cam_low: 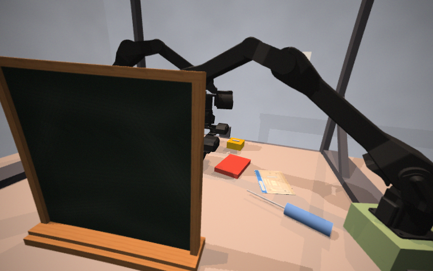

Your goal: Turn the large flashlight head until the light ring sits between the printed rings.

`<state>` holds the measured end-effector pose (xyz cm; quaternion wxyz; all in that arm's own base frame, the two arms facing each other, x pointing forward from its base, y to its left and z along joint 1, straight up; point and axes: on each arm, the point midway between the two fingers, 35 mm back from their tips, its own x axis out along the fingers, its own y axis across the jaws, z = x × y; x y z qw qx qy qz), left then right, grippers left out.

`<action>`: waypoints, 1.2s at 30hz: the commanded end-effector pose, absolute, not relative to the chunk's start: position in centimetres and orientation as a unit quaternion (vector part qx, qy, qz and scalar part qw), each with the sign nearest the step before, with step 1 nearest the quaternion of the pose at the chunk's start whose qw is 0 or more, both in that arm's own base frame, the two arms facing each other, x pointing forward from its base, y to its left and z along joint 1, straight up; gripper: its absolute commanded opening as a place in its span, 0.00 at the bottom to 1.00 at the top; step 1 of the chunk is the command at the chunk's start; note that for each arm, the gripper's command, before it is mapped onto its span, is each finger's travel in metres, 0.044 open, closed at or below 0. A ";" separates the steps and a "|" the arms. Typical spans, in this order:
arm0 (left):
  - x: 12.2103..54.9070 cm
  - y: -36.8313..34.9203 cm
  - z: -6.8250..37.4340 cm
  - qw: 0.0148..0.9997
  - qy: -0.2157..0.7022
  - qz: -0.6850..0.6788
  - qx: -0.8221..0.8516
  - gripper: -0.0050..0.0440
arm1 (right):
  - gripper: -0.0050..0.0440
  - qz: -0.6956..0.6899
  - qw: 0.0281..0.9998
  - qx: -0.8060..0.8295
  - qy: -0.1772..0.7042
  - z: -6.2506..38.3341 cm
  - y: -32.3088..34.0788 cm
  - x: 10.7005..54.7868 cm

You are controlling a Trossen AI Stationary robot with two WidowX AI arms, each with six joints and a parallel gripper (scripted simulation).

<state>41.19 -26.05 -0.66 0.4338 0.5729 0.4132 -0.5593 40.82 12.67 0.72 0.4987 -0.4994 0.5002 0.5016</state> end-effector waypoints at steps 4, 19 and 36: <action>41.5 -26.3 0.5 0.443 0.403 -0.558 0.575 1.00 | 0.37 0.496 0.511 -0.506 0.487 2.4 12.9 41.3; 41.4 -26.3 3.3 0.444 0.401 -0.557 0.576 1.00 | 0.37 0.496 0.511 -0.506 0.487 2.4 12.9 41.3; 41.3 -26.3 5.9 0.446 0.399 -0.556 0.577 1.00 | 0.37 0.496 0.511 -0.506 0.487 2.4 12.9 41.3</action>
